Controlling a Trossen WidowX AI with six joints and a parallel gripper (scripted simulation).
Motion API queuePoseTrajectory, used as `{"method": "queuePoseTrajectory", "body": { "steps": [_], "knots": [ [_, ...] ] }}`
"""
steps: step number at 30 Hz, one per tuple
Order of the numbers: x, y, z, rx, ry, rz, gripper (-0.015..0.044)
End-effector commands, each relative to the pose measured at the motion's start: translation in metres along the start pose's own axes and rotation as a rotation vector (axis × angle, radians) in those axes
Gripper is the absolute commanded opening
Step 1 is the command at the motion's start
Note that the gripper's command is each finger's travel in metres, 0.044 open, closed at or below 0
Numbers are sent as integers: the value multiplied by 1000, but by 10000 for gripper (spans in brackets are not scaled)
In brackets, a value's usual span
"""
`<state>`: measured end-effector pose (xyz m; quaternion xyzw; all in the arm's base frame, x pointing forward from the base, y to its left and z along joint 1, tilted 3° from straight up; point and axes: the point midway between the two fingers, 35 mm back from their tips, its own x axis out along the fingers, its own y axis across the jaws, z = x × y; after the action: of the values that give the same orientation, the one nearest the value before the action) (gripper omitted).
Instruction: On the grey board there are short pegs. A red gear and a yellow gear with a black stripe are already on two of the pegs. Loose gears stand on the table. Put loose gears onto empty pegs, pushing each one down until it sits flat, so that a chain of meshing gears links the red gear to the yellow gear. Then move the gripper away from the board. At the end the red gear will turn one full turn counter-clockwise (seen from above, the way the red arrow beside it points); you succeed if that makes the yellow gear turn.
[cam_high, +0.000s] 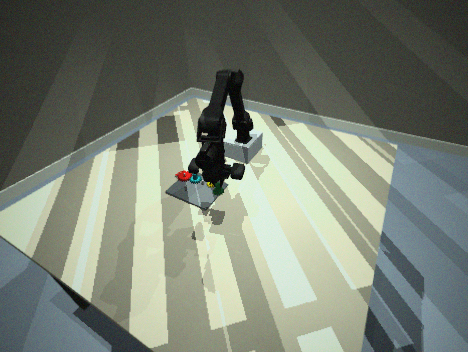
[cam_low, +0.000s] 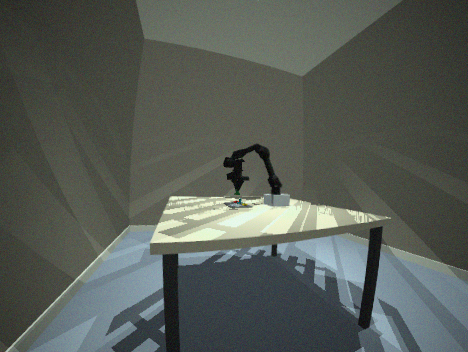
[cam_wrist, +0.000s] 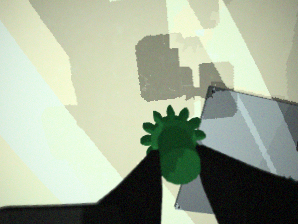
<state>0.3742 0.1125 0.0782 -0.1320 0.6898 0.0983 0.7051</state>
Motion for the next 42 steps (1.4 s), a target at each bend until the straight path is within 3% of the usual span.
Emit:
{"method": "queuePoseTrajectory", "body": {
  "steps": [1,12,42],
  "knots": [
    [-15,0,0,5,-8,1,0],
    [-44,0,-5,5,-7,1,0],
    [-19,-42,-31,5,-5,-2,0]
  ]
}}
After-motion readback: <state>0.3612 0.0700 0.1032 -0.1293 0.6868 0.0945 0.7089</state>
